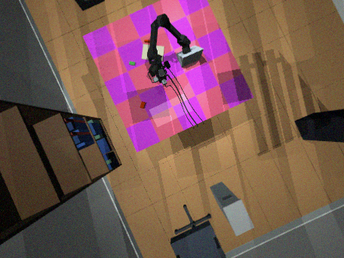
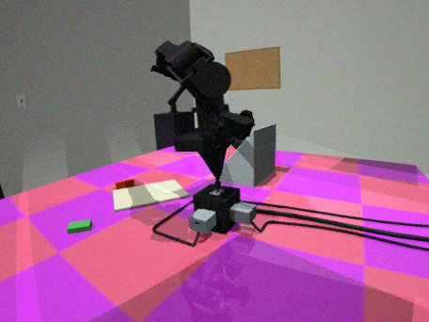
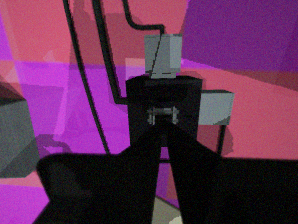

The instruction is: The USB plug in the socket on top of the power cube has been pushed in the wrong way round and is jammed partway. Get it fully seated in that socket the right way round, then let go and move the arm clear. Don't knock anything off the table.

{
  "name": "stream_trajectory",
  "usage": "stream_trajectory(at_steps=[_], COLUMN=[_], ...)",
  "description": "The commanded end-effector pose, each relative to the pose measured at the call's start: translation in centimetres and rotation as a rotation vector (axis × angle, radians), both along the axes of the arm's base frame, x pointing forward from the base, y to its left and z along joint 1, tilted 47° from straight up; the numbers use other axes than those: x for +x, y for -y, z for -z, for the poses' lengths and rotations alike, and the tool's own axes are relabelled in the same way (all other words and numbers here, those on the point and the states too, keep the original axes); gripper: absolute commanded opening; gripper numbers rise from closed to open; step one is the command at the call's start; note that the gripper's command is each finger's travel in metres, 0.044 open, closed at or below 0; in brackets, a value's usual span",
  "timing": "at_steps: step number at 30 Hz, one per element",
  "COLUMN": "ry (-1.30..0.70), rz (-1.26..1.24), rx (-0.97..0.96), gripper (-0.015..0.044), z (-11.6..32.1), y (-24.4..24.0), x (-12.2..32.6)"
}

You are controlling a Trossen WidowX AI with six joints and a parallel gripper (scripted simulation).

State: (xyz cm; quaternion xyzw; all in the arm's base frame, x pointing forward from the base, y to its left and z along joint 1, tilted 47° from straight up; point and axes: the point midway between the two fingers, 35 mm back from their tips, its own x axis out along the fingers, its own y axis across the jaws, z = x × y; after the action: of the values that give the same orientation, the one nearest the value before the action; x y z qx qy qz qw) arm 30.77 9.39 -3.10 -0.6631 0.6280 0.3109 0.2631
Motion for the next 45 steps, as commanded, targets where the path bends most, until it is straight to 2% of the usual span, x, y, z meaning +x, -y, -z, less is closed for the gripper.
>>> stream_trajectory(at_steps=[1,45], ry=[-0.003,-0.003], rz=[-0.004,-0.004], rx=[0.0,-0.001], gripper=[0.0,0.0], z=[0.06,0.42], y=[0.07,0.45], x=[0.02,0.03])
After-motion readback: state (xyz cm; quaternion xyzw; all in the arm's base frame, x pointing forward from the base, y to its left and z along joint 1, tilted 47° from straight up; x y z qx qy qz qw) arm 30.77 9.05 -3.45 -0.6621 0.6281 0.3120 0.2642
